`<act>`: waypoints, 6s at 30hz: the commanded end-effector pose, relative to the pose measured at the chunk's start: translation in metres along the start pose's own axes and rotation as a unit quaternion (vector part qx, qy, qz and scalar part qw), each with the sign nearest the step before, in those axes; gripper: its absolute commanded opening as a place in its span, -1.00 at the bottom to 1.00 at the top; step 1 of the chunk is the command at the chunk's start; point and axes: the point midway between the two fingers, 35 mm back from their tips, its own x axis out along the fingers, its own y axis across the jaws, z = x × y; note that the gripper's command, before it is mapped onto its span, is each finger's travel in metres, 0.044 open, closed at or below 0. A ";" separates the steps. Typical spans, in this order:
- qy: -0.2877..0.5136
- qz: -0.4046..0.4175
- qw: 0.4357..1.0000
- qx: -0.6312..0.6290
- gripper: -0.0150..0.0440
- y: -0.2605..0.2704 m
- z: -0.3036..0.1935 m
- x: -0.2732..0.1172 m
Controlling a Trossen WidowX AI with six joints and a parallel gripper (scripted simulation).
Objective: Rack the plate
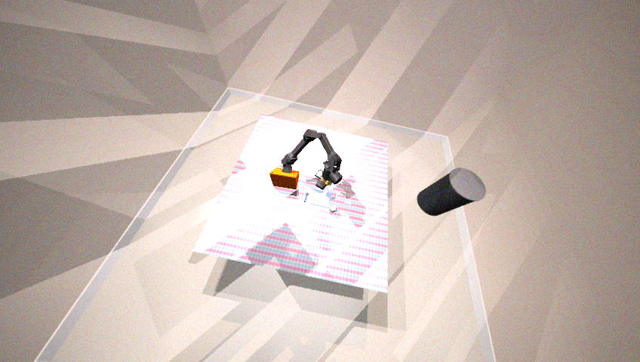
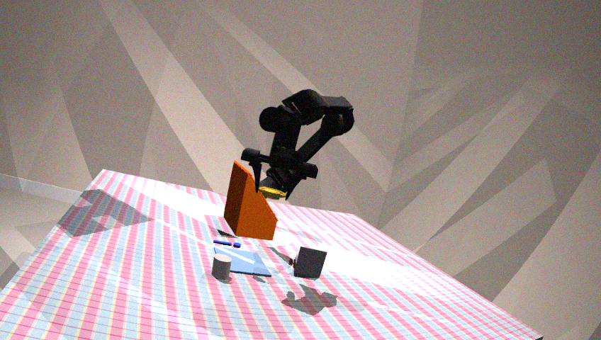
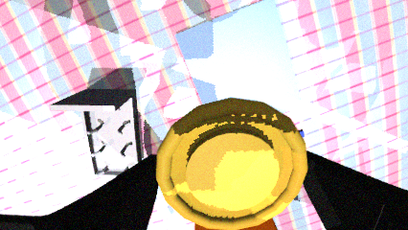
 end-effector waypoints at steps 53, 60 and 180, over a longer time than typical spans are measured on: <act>0.004 -0.014 0.694 0.720 -0.49 0.145 -0.166 0.014; -0.041 -0.082 0.720 0.688 -0.49 0.131 -0.170 0.034; -0.664 -0.007 0.747 0.032 -0.49 0.151 -0.152 0.150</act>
